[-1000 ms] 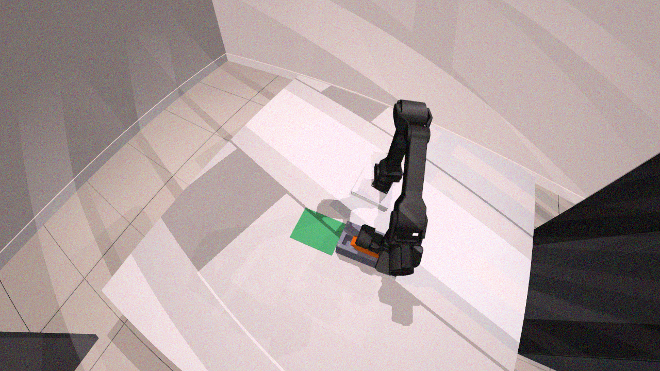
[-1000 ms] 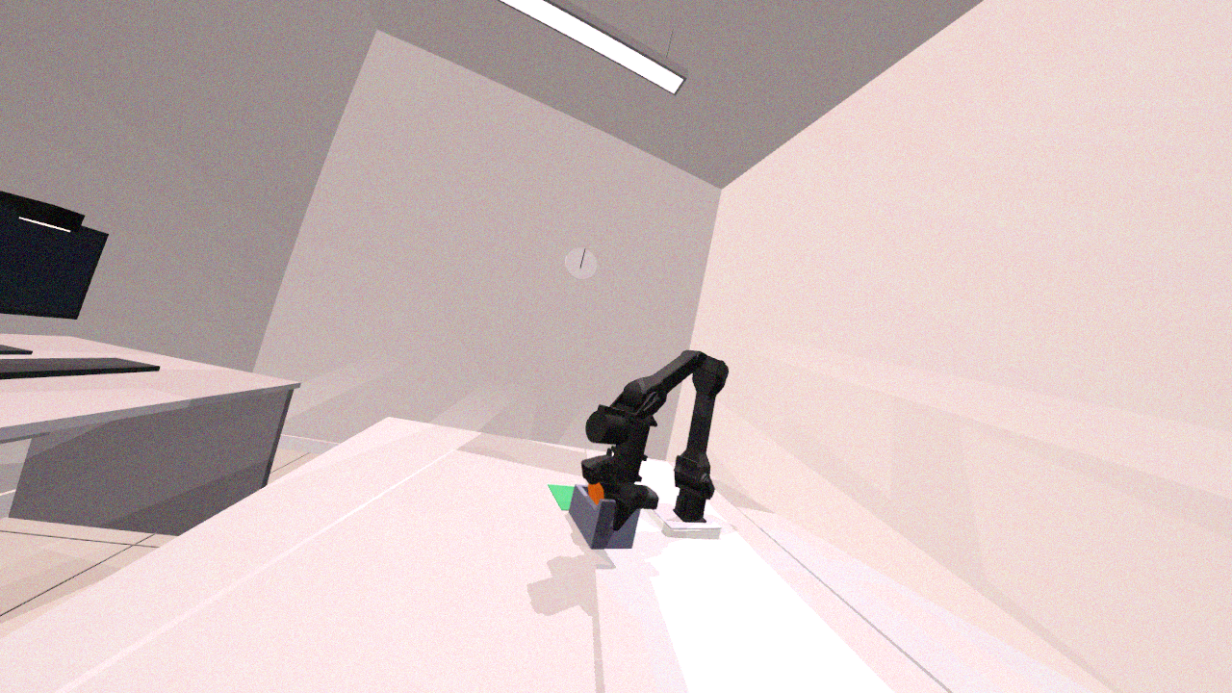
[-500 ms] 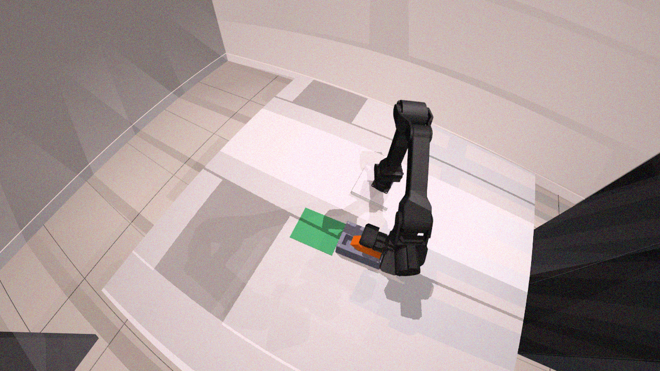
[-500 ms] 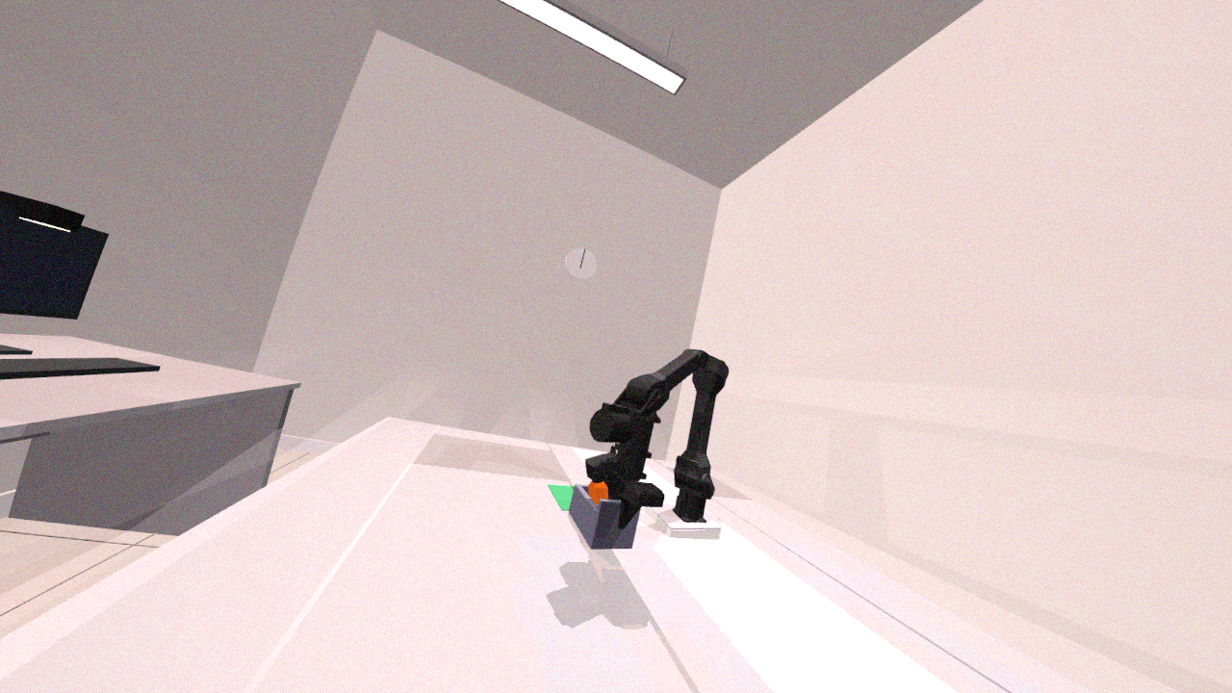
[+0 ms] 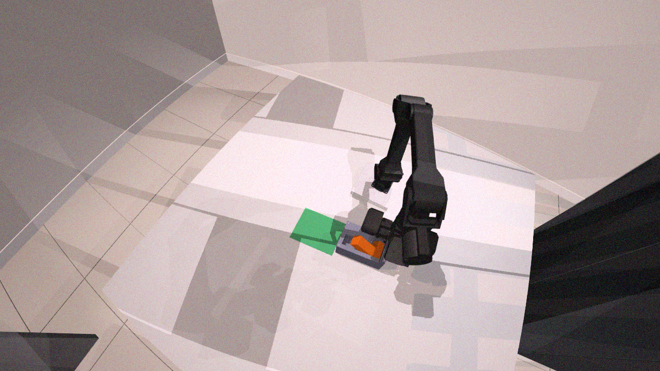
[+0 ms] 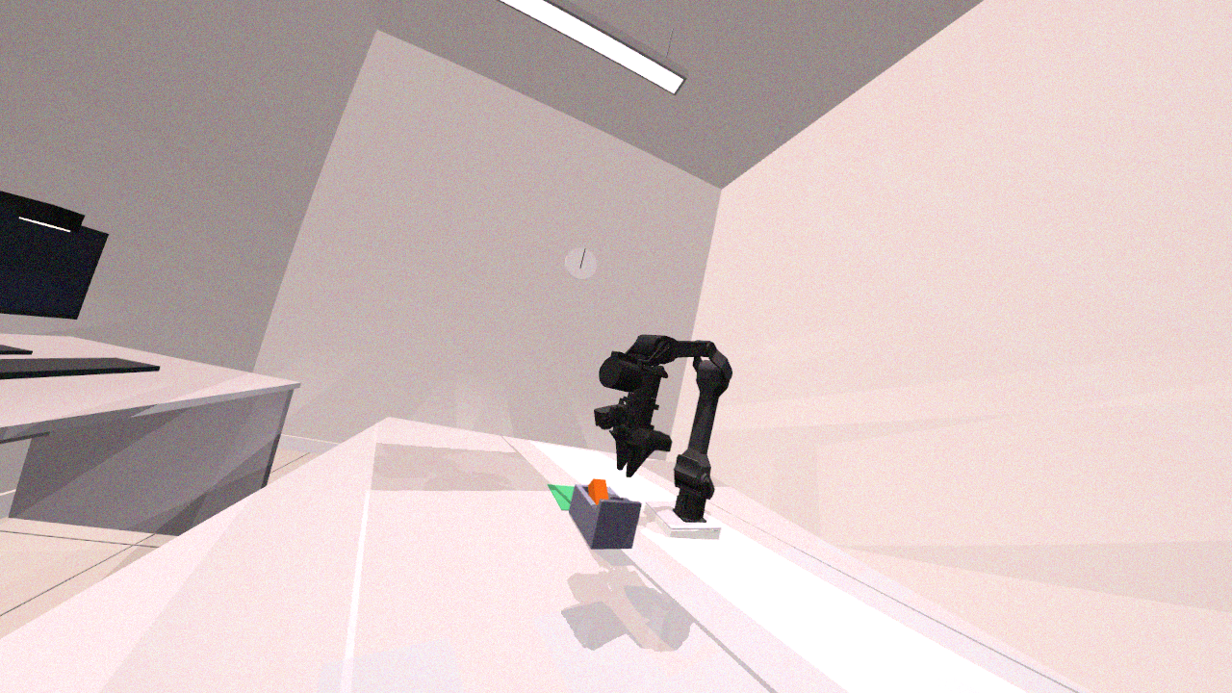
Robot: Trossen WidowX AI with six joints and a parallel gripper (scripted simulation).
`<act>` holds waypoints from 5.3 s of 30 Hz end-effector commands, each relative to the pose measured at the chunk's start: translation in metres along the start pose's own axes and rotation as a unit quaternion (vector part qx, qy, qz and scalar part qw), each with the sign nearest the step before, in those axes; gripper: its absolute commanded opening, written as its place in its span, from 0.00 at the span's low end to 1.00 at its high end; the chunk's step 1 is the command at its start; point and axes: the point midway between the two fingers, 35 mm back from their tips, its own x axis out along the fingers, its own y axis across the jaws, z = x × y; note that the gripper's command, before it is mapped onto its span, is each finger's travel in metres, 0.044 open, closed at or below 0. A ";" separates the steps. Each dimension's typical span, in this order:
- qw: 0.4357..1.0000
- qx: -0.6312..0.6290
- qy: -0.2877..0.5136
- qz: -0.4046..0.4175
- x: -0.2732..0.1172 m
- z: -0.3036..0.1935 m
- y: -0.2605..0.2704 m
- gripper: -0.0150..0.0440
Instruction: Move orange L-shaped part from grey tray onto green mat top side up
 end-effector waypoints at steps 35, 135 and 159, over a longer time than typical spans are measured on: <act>0.904 0.428 0.001 -0.004 -0.003 0.008 -0.045 0.73; 0.711 0.703 -0.005 -0.005 0.064 0.010 -0.080 0.25; 0.710 0.705 -0.001 -0.007 0.027 0.009 -0.080 0.25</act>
